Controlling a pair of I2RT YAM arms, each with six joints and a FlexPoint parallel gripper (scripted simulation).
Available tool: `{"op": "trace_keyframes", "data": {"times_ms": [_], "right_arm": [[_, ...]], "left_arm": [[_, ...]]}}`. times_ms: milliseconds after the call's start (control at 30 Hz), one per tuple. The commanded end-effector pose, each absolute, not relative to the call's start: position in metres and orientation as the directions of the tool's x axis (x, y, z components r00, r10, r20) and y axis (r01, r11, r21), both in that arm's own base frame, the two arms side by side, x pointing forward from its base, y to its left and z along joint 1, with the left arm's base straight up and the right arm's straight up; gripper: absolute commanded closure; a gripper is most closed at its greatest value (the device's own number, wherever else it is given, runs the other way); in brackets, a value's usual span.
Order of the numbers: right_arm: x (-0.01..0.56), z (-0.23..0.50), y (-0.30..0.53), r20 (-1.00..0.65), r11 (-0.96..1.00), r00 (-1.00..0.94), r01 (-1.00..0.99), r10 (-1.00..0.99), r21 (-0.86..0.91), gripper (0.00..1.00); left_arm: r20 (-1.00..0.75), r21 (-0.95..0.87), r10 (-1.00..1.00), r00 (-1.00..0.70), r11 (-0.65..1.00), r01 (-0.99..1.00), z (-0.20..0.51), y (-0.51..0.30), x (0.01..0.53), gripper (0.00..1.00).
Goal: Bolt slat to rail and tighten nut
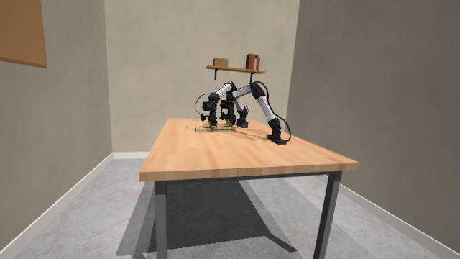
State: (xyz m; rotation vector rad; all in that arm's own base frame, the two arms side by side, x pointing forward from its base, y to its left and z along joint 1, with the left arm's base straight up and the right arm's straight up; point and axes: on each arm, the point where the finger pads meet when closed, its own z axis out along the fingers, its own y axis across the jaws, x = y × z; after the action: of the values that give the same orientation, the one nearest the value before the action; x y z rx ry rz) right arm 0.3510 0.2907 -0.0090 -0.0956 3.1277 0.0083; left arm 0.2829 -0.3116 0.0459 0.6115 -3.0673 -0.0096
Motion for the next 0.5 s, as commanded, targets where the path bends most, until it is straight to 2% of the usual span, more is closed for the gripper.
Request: {"op": "trace_keyframes", "data": {"times_ms": [0, 267, 467], "right_arm": [[0.354, -0.0037, 0.2918, -0.025, 0.998, -0.998, -0.061, -0.06, 0.014, 0.33], [0.354, -0.0037, 0.2918, -0.025, 0.998, -0.998, -0.061, -0.06, 0.014, 0.33], [0.354, -0.0037, 0.2918, -0.025, 0.998, -0.998, -0.061, -0.06, 0.014, 0.33]], "left_arm": [[-0.003, -0.009, -0.386, -0.923, 0.923, -0.386, 0.0573, -0.3135, 0.2856, 0.64], [0.007, -0.004, -0.382, -0.924, 0.924, -0.382, 0.0505, -0.3137, 0.2838, 0.69], [0.007, -0.004, -0.382, -0.924, 0.924, -0.382, 0.0505, -0.3137, 0.2838, 0.78]]}}
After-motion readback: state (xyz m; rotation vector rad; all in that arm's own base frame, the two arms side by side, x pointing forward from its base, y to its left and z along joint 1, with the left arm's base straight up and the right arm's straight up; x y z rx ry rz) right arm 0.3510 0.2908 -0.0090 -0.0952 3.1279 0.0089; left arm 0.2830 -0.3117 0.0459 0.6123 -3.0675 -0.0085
